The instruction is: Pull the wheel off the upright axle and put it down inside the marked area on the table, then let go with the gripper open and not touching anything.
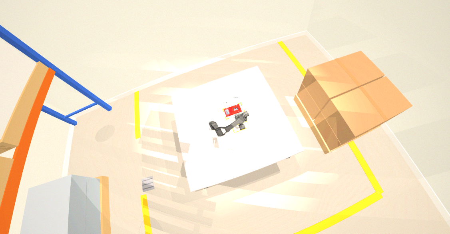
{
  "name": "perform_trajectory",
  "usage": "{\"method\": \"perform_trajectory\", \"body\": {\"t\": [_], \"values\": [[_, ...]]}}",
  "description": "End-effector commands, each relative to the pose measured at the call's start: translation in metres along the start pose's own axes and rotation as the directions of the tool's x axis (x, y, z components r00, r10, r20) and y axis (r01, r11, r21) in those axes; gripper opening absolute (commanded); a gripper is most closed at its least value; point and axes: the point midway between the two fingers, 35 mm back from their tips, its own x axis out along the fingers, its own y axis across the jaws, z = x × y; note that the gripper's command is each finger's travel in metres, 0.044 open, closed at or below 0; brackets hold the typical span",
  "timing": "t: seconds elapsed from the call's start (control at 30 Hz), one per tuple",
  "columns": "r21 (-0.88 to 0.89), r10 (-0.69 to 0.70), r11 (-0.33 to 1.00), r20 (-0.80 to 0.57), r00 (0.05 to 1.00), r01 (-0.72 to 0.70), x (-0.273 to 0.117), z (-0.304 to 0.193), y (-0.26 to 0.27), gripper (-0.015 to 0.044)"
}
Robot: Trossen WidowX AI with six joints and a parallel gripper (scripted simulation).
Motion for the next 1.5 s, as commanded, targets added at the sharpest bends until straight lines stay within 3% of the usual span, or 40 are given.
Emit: {"method": "perform_trajectory", "body": {"t": [0.0,0.3,0.47,0.83,1.03,1.17,1.2,1.33,1.47], "values": [[-0.002,-0.005,1.000,-0.003,1.000,0.005,0.021,0.000,-0.001,0.0000],[-0.002,-0.010,1.000,-0.002,1.000,0.010,0.065,-0.003,-0.003,0.0000],[-0.002,-0.011,1.000,-0.003,1.000,0.011,0.068,-0.003,-0.003,0.0000],[0.000,-0.005,1.000,-0.007,1.000,0.005,0.062,-0.004,-0.002,0.0289],[-0.002,-0.007,1.000,-0.004,1.000,0.007,0.011,-0.003,-0.001,0.0300],[-0.002,-0.008,1.000,-0.003,1.000,0.008,0.005,-0.003,-0.001,0.0300],[-0.006,-0.001,1.000,-0.001,1.000,0.001,0.013,-0.003,0.002,0.0326],[-0.007,0.008,1.000,-0.005,1.000,-0.008,-0.017,-0.041,0.025,0.0431],[-0.007,-0.004,1.000,-0.009,1.000,0.003,-0.040,-0.082,0.037,0.0440]]}}
